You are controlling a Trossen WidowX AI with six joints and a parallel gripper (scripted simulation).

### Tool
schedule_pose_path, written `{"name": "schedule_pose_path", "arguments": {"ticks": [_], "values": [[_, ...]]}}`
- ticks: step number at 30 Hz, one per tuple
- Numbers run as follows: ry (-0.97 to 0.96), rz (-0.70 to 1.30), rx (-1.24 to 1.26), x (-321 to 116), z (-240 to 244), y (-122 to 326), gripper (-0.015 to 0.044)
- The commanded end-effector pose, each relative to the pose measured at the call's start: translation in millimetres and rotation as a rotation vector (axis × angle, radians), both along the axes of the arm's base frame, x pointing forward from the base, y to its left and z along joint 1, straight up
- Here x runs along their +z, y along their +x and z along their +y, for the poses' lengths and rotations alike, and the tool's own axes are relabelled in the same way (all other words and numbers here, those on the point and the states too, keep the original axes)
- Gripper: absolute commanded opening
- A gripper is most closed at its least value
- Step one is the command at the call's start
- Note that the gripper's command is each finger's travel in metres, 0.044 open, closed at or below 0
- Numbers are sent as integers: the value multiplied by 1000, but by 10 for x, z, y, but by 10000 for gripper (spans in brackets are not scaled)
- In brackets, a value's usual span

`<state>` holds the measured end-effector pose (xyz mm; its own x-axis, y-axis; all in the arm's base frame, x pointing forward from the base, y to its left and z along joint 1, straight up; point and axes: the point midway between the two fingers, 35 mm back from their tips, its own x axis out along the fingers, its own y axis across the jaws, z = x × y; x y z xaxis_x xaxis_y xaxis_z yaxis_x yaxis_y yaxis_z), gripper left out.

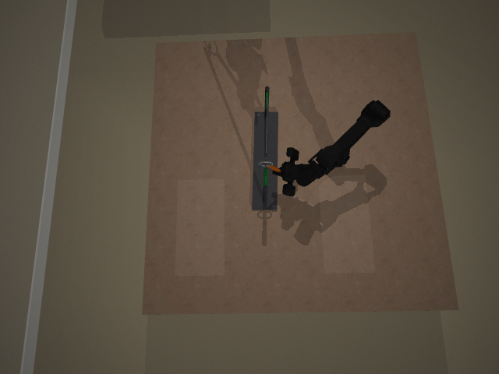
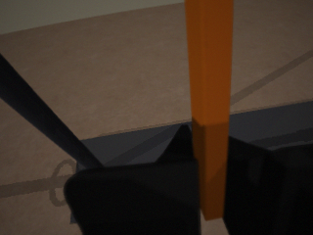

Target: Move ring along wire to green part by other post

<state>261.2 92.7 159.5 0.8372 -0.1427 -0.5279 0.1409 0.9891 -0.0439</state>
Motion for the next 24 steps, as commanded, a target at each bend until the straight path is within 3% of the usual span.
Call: {"name": "schedule_pose_path", "arguments": {"ticks": [1, 24], "values": [[1, -3, -5, 9, 39, 4, -150], [0, -8, -8, 10, 270, 14, -150]]}}
